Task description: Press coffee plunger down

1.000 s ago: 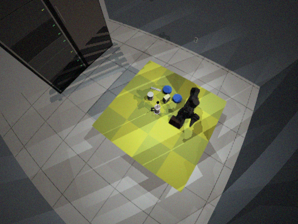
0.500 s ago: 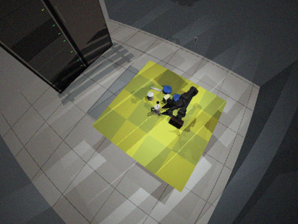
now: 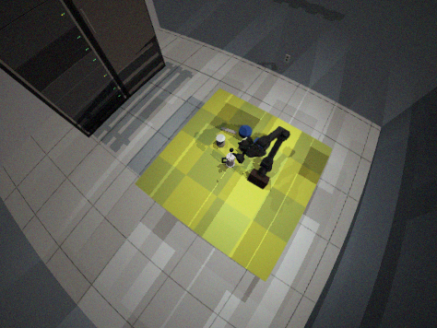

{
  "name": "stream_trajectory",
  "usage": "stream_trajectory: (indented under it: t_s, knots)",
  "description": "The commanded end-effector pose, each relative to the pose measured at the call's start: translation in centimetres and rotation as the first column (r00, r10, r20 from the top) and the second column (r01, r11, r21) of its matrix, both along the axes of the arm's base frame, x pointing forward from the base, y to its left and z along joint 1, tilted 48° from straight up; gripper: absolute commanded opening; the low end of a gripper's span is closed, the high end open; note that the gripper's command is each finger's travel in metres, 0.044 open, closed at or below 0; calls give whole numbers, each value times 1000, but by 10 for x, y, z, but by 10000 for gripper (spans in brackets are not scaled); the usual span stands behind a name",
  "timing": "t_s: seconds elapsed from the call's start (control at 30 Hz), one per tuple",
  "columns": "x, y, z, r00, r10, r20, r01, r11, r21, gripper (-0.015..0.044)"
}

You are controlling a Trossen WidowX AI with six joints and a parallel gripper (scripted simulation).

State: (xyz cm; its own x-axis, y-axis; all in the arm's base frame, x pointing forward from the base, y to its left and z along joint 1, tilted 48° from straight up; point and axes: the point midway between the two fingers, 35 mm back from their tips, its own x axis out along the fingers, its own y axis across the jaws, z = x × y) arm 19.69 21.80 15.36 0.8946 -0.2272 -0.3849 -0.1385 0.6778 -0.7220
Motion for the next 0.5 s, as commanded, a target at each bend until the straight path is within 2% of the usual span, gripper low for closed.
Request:
stream_trajectory:
  t_s: [0.0, 0.47]
  knots:
    - [3, -23, -15, 1000, -2, 11, 2, 1000, -18, 440]
    - [11, -31, -28, 1000, -2, 4, 2, 1000, -16, 440]
